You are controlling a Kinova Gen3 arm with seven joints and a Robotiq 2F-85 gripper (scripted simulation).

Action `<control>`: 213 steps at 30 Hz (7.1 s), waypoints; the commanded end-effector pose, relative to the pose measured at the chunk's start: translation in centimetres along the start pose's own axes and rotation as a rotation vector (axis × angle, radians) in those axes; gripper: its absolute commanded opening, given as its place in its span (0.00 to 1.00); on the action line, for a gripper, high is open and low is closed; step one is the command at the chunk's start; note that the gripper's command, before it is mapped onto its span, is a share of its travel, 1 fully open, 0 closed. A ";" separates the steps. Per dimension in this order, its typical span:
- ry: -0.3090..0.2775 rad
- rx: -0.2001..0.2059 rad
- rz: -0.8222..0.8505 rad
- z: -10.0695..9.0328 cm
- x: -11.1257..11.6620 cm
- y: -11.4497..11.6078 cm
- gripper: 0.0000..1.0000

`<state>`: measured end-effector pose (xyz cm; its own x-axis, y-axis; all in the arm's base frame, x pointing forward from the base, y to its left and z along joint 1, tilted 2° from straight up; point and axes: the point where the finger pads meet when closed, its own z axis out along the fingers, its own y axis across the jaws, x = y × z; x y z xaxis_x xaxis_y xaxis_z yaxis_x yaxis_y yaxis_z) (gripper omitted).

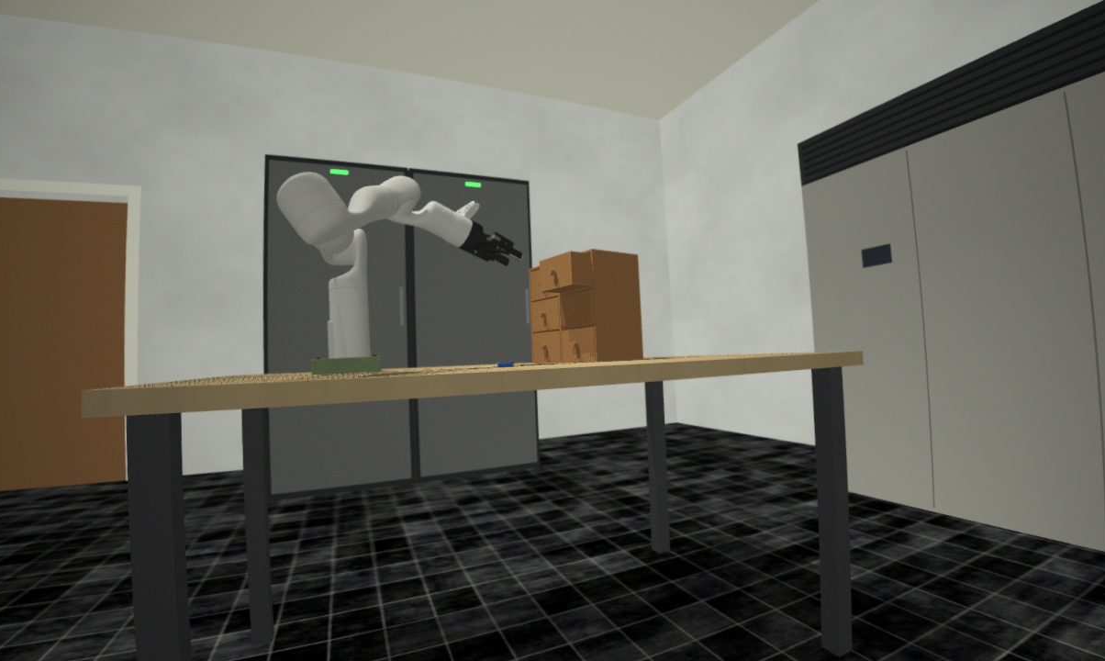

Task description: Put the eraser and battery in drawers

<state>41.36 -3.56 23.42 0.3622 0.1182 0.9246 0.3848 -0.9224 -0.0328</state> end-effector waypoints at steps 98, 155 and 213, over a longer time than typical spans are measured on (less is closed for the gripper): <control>0.026 -0.002 0.004 7.1 0.6 -0.2 0.00; 0.026 -0.002 0.004 14.3 3.4 -0.2 0.00; 0.026 -0.002 0.004 16.4 4.2 -0.2 0.00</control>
<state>56.76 3.13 21.03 0.3430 0.1044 0.9335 0.3817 -0.9236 -0.0369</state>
